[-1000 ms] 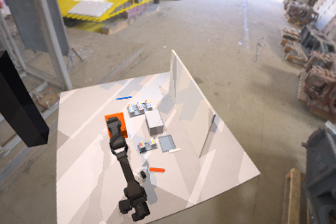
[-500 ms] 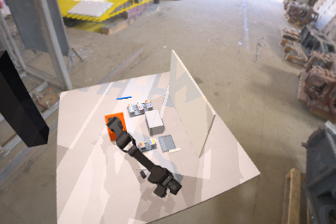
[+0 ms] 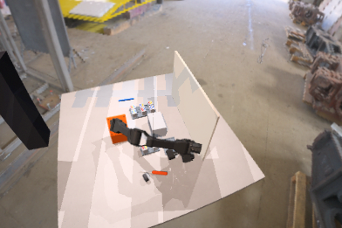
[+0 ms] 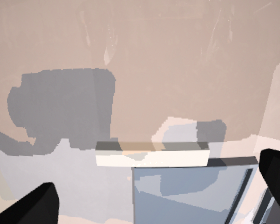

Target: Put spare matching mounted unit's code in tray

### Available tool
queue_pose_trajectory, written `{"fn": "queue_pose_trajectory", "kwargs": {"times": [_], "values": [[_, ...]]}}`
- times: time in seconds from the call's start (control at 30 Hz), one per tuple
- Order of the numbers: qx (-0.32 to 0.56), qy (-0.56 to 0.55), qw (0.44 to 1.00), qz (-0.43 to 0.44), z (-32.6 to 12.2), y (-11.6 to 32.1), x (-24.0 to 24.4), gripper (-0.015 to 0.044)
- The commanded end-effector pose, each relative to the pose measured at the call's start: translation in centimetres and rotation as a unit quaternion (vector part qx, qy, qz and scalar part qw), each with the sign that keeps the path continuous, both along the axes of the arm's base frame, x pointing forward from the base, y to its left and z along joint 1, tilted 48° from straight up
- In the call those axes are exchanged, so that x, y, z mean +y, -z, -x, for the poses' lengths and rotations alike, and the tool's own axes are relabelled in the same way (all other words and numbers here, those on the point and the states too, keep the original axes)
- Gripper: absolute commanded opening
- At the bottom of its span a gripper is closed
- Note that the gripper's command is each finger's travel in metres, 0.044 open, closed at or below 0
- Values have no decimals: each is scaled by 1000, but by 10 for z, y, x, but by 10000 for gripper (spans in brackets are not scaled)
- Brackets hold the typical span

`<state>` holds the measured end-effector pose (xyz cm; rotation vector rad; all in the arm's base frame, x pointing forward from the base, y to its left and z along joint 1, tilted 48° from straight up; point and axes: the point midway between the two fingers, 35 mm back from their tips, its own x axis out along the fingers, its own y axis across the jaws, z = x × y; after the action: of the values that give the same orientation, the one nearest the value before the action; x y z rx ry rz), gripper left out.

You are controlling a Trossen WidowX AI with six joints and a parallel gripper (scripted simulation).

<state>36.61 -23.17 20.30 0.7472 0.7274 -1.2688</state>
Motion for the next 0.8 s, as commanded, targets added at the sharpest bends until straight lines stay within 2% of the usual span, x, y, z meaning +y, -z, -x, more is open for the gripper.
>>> {"fn": "queue_pose_trajectory", "kwargs": {"times": [0.0, 0.17, 0.27, 0.37, 0.5, 0.63, 0.77], "values": [[100, -108, 989, 1, -17, 34, 60, 440], [220, -236, 947, 20, -21, 71, 131, 440], [236, -292, 926, 36, -28, 81, 180, 440], [290, -351, 889, 57, -25, 97, 220, 440], [371, -410, 828, 94, -20, 117, 257, 440], [465, -472, 735, 146, -10, 139, 297, 440], [469, -475, 730, 149, -9, 140, 299, 440]]}}
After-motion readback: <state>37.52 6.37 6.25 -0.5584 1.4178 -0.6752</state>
